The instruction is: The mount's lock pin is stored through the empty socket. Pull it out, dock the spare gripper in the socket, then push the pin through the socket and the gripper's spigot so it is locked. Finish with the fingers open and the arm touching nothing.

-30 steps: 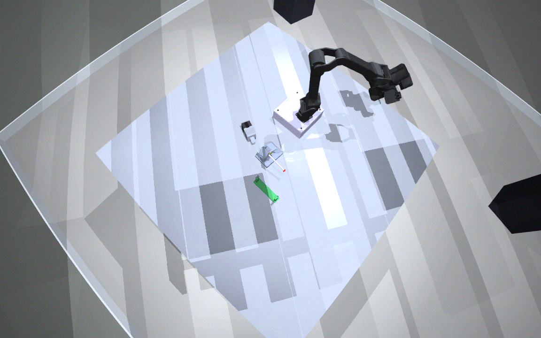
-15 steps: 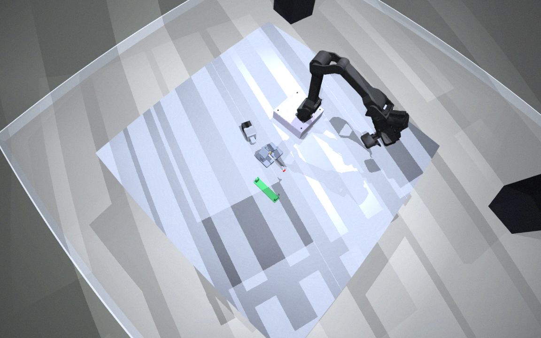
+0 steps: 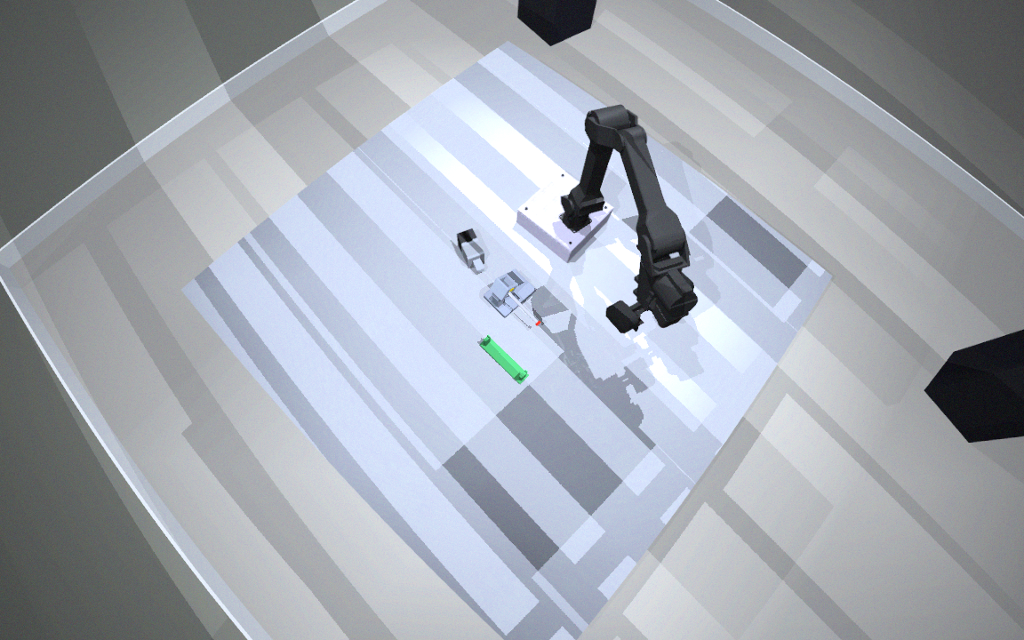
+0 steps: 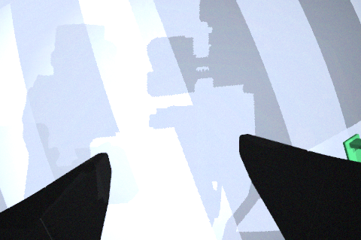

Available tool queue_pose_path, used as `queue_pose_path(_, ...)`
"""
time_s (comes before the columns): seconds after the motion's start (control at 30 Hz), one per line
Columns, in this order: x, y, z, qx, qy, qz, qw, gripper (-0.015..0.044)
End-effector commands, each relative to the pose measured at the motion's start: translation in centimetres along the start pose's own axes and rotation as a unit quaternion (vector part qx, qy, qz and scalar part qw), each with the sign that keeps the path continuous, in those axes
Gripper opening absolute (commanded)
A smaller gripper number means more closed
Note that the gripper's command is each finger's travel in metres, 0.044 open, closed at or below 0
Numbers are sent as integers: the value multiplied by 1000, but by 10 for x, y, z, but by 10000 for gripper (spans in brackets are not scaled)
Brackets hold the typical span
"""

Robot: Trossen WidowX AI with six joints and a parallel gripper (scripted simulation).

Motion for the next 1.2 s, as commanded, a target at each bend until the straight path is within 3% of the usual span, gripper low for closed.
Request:
queue_pose_path(0.0,-5,-47,-7,-32,34,-32,998,300)
queue_pose_path(0.4,-50,-186,-78,-131,160,-49,977,300)
queue_pose_path(0.67,-57,-199,-92,-142,175,-41,973,300)
queue_pose_path(0.93,10,-210,-104,-140,173,-38,974,300)
queue_pose_path(1.17,17,-210,-105,-140,173,-38,974,300)
Point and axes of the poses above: the point midway between the two fingers, 35 mm back from their tips, its own x axis out along the fingers, its own y axis across the jaws, z = x × y, the point moved 6 cm from there along -x, back along the fingers, and after that the axes turned 12 degrees about x, right-handed, at the moved point
